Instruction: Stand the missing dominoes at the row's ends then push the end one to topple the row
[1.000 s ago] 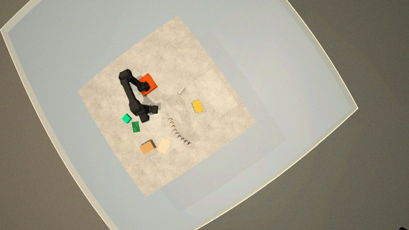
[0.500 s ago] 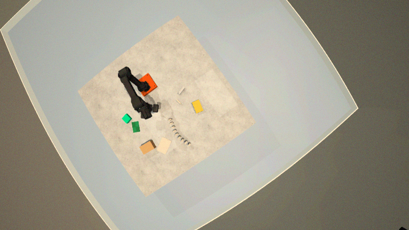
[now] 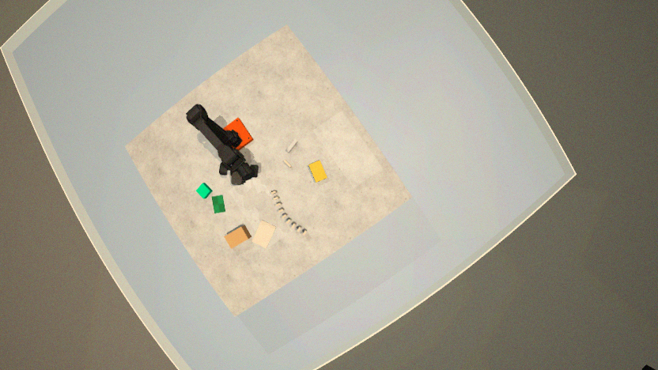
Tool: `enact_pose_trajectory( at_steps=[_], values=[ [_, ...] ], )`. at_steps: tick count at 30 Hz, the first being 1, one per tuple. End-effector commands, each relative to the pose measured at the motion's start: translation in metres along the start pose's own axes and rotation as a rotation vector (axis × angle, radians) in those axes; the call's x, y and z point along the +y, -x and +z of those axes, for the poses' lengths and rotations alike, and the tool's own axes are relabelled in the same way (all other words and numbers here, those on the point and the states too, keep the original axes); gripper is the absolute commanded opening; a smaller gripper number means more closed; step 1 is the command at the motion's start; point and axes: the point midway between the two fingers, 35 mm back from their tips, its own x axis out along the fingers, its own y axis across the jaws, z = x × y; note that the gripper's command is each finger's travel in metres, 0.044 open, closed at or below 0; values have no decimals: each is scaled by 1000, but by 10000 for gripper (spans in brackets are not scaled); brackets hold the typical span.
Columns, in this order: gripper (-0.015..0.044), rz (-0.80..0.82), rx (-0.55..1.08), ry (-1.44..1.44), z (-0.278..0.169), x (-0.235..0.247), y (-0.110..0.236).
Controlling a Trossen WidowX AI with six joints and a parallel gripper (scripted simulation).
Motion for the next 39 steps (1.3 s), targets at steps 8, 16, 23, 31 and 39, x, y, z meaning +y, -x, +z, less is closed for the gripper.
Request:
enact_pose_trajectory(
  at_steps=[8, 16, 23, 31, 39],
  values=[
    [30, -48, -237, 22, -8, 6, -7],
    [30, -54, -418, 5, -11, 9, -6],
    [30, -41, -591, -42, -14, 9, -3],
    [30, 0, -784, -113, -19, 8, 3],
    [30, 66, -966, -202, -26, 5, 9]
  ],
)
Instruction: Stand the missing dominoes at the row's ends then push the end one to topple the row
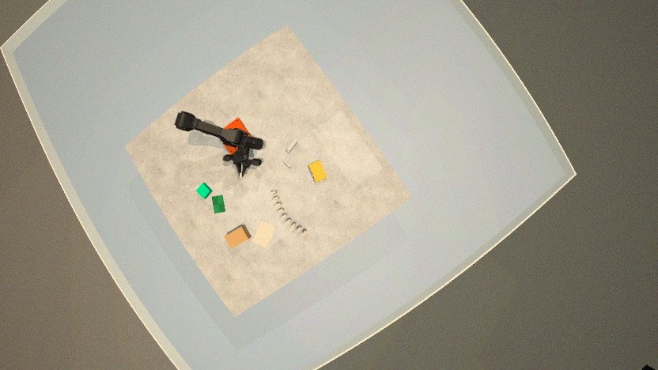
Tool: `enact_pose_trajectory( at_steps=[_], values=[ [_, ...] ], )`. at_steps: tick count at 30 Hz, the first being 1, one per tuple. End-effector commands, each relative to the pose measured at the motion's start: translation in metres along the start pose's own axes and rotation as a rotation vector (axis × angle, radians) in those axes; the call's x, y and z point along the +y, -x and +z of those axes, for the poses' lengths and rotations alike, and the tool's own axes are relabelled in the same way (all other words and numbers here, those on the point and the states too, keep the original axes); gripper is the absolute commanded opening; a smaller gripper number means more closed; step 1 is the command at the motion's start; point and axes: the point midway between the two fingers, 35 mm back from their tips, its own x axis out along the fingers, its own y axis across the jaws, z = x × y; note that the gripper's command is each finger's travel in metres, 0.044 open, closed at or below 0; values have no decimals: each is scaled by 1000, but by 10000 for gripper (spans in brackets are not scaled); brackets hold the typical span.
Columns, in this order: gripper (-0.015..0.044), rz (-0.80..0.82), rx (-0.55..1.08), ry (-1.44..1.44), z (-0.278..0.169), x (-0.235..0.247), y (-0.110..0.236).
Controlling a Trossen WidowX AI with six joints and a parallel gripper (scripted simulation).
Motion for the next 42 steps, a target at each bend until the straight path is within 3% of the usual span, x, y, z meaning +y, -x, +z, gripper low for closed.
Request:
enact_pose_trajectory(
  at_steps=[1, 42],
  values=[
    [30, 21, -103, -67, -2, -4, 6],
    [30, 21, -153, -100, -23, 11, 1]
  ],
)
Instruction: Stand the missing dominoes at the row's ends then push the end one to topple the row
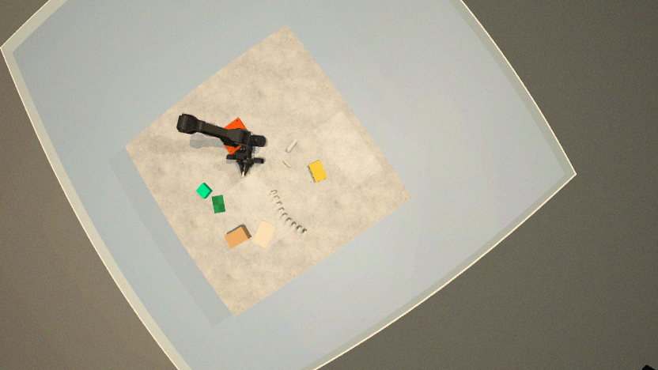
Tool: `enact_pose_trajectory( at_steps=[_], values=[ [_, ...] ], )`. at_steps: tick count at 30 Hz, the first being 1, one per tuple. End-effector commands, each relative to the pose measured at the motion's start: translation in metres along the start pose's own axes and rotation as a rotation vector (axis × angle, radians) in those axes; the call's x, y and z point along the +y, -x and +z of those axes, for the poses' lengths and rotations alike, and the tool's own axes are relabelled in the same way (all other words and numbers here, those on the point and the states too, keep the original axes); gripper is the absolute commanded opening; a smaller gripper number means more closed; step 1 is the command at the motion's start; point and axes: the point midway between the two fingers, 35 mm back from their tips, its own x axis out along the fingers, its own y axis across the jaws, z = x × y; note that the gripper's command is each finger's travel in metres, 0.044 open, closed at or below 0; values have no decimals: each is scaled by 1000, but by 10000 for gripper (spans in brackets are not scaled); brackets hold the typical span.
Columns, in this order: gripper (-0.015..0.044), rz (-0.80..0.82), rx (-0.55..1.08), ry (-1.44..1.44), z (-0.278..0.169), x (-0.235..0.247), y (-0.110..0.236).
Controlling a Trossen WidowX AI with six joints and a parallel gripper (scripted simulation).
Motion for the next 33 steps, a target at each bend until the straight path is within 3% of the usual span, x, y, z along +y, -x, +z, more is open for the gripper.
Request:
enact_pose_trajectory(
  at_steps=[1, 33],
  values=[
    [30, -5, 1, 20, -10, 1, -2],
    [30, -32, 6, 36, -60, 6, -11]
  ],
)
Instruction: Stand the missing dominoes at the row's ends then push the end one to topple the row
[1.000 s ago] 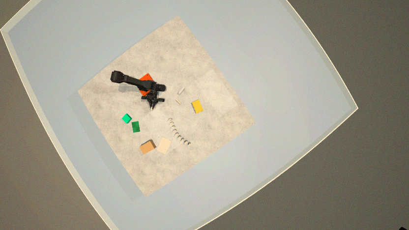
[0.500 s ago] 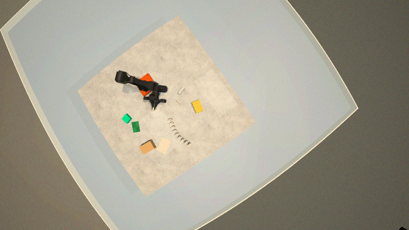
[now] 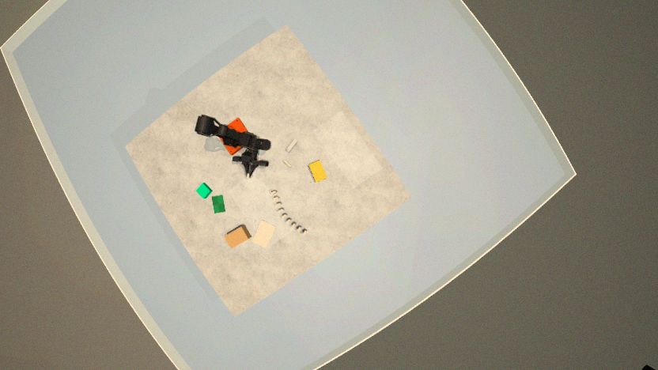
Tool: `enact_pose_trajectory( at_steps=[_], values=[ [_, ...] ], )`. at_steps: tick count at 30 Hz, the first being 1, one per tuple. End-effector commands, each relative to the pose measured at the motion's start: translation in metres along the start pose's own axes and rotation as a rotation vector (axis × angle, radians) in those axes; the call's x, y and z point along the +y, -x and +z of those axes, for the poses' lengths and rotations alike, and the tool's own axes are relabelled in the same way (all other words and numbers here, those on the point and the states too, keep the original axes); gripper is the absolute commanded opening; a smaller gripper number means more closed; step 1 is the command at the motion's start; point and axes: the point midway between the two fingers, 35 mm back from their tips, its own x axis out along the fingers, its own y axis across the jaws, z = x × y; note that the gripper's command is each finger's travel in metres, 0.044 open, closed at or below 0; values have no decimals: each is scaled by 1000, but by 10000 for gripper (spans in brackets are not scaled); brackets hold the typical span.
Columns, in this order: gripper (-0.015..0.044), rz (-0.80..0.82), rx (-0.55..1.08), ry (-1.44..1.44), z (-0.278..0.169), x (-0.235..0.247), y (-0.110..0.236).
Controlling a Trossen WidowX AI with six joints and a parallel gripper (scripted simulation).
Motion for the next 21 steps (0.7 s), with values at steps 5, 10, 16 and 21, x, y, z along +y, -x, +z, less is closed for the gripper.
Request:
enact_pose_trajectory(
  at_steps=[5, 10, 16, 21],
  values=[
    [30, -7, 5, 22, -14, -5, -2],
    [30, -11, 6, 24, -21, -7, -4],
    [30, -16, 7, 28, -28, -11, -5],
    [30, -20, 8, 31, -34, -15, -6]
  ],
)
